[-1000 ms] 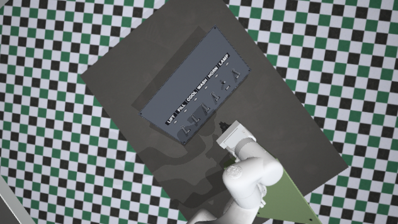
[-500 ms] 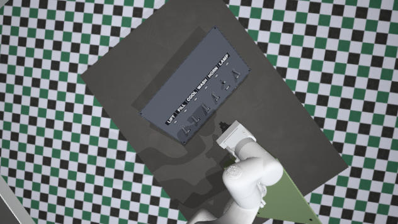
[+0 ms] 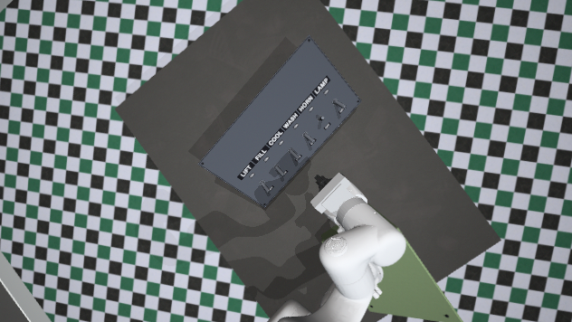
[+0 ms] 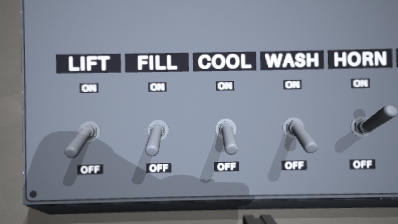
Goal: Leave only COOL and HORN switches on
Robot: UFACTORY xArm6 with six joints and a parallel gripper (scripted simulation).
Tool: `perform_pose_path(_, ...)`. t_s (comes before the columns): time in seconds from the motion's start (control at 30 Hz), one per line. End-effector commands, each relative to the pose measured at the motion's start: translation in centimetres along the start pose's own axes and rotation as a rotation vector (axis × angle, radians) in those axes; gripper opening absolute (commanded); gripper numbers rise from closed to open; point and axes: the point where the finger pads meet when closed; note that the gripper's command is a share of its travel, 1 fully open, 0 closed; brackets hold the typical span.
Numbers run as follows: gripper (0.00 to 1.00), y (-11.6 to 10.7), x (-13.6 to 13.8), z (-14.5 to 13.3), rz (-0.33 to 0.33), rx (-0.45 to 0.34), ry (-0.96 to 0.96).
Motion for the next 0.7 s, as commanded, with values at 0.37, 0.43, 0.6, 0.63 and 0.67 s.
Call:
perform_pose_path(0.37, 0.00, 2.2, 0.1, 0.1, -0.002, 0.001, -0.002)
perform_pose_path(0.43, 0.00, 2.8, 0.1, 0.1, -0.002, 0.001, -0.002)
perform_pose_path(0.6, 0.00, 4.5, 0.1, 0.1, -0.002, 0.001, -0.002)
perform_pose_path(0.63, 0.00, 4.5, 0.1, 0.1, -0.002, 0.001, -0.002)
perform_pose_path(0.67, 0.00, 4.5, 0.1, 0.1, -0.002, 0.001, -0.002)
Point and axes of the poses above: the point where the finger pads meet when closed, its own y axis out along the fingers, its own x axis across the jaws, z = x × y, and after that the axes turned 5 degrees about y, right-handed
